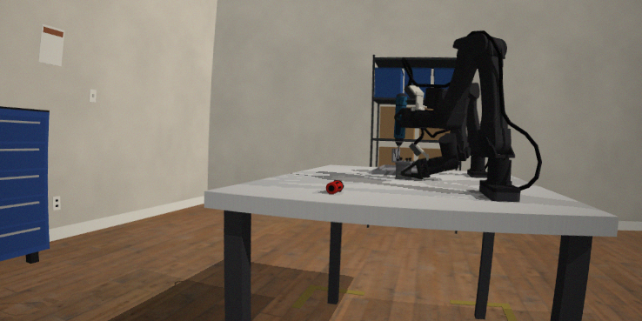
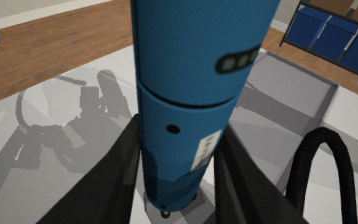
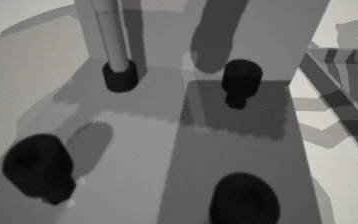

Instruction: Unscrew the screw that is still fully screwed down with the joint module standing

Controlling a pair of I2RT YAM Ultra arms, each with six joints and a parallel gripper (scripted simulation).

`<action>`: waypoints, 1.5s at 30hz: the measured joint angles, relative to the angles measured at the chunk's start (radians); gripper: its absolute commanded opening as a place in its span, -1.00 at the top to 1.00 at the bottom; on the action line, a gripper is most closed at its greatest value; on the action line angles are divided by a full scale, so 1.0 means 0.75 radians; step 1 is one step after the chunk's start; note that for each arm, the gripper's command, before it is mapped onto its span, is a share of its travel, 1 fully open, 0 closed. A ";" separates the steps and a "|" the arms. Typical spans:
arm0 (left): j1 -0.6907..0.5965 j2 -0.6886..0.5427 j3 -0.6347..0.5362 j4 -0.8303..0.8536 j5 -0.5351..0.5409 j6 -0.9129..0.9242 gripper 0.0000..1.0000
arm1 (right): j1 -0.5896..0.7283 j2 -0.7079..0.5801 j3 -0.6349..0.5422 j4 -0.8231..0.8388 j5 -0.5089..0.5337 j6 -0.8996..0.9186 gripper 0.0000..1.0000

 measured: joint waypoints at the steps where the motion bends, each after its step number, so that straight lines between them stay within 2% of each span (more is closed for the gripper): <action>1: 0.000 0.000 0.000 0.000 0.000 0.000 0.17 | 0.000 0.000 0.000 0.000 0.000 0.000 -0.17; 23: 0.000 0.004 -0.007 0.003 0.001 0.000 0.17 | 0.000 0.000 -0.001 0.000 -0.001 0.000 -0.17; 35: 0.000 -0.023 0.053 -0.137 0.001 0.000 0.17 | 0.000 0.000 0.000 0.000 0.000 0.000 -0.17; 45: 0.000 -0.024 0.058 -0.141 0.001 0.000 0.17 | 0.000 0.000 0.000 0.000 0.000 0.000 -0.17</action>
